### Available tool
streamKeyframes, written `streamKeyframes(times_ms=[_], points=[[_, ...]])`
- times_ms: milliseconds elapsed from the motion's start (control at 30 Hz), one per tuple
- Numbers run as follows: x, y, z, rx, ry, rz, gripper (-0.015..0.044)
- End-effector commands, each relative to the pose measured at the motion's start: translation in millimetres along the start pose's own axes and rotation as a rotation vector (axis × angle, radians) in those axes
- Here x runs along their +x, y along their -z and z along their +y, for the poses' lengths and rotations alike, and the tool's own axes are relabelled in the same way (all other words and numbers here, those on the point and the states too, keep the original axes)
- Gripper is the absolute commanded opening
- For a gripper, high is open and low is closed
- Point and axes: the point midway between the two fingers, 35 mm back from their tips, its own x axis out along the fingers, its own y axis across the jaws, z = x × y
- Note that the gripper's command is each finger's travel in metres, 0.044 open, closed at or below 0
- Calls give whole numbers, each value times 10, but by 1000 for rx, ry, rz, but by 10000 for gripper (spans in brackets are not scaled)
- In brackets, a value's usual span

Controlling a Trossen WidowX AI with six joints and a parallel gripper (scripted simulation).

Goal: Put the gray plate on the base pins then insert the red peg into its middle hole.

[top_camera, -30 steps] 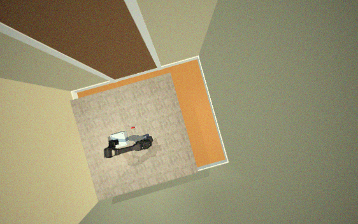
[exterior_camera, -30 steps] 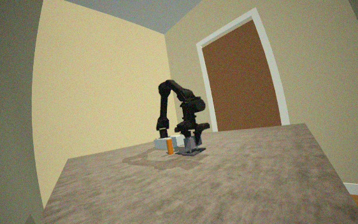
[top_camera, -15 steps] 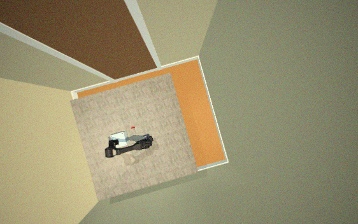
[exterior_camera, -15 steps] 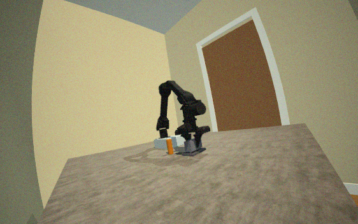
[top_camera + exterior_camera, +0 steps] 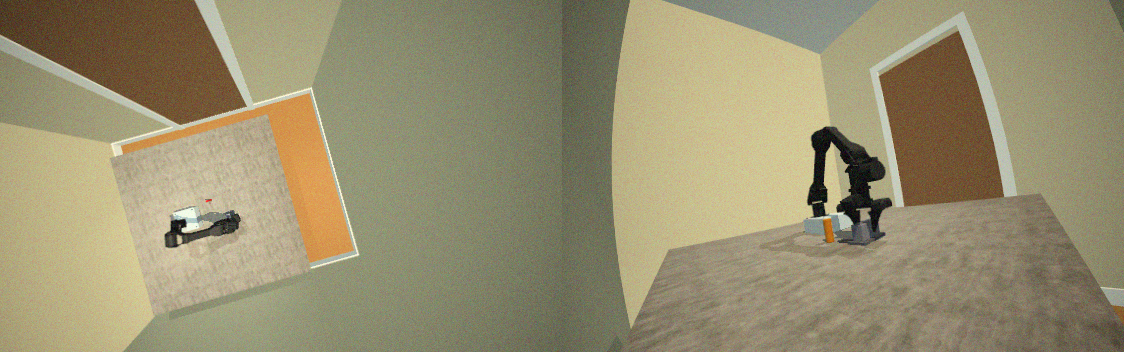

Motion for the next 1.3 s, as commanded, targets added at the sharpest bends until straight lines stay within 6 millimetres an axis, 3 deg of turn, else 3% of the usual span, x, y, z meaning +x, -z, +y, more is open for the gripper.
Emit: streamKeyframes(times_ms=[0,67,233,300,433,500,767,833,900,1067,1200,1267], points=[[-6,-1,3,0,-1,0,394],[-6,-1,3,0,-1,0,440],[-31,-3,8,0,-1,0,440],[-238,-12,40,-1,-1,-1,440],[-940,-10,41,-5,0,-2,440],[-1159,1,10,-6,0,-3,440],[-1189,28,23,-10,0,-2,440],[-1204,259,-6,-43,0,-1,440],[-1221,611,-84,-96,0,2,440],[-1231,1388,-433,-228,1,8,440],[-1201,1864,-806,-334,4,13,440],[-1187,1986,-935,-366,5,15,440]])
